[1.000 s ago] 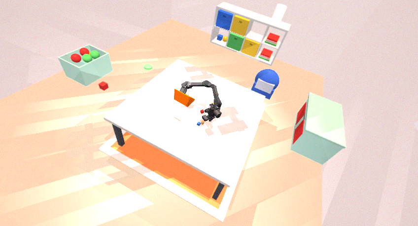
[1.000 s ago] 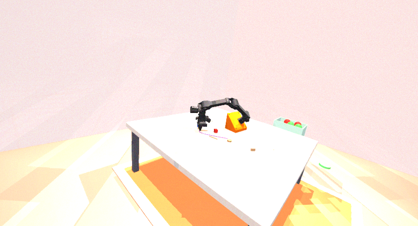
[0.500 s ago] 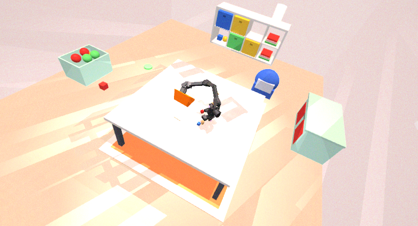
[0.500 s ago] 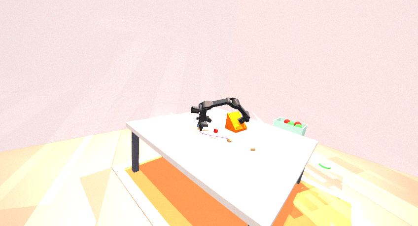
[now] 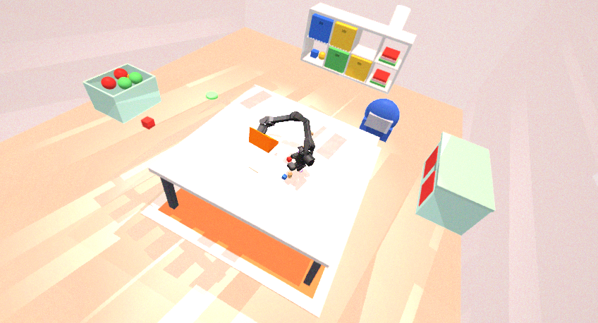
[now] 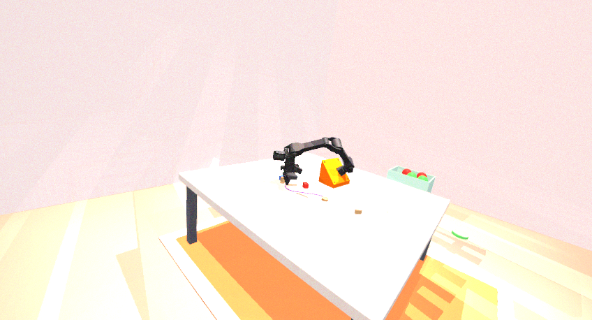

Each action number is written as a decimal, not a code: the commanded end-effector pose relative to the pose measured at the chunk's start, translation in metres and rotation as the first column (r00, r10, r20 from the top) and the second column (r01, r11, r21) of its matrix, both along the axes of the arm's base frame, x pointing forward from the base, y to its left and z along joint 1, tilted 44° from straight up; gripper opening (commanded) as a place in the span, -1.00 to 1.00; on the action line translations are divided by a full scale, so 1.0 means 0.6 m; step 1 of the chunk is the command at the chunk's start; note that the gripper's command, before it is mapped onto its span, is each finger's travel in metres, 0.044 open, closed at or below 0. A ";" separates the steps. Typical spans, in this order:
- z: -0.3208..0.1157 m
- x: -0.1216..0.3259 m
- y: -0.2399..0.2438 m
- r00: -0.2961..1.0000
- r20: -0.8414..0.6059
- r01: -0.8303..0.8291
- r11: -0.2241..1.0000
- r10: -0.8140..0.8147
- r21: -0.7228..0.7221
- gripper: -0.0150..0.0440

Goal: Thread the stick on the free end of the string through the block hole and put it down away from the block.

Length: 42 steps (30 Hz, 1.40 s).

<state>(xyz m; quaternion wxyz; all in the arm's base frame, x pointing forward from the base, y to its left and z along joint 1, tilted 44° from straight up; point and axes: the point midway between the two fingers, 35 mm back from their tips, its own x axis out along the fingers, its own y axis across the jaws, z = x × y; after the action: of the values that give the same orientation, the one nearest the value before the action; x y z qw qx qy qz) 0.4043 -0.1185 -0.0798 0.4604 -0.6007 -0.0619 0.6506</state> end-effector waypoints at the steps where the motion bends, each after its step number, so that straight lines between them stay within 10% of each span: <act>1: 0.000 -0.010 0.005 1.000 -0.011 0.003 1.000 -0.003 0.000 -0.49; 42: 0.012 -0.063 0.035 1.000 -0.011 0.006 1.000 -0.006 -0.001 -0.49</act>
<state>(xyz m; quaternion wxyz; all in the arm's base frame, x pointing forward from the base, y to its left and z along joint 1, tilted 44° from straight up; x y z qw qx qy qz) 0.3690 -0.0988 -0.0712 0.4611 -0.6004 -0.0609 0.6505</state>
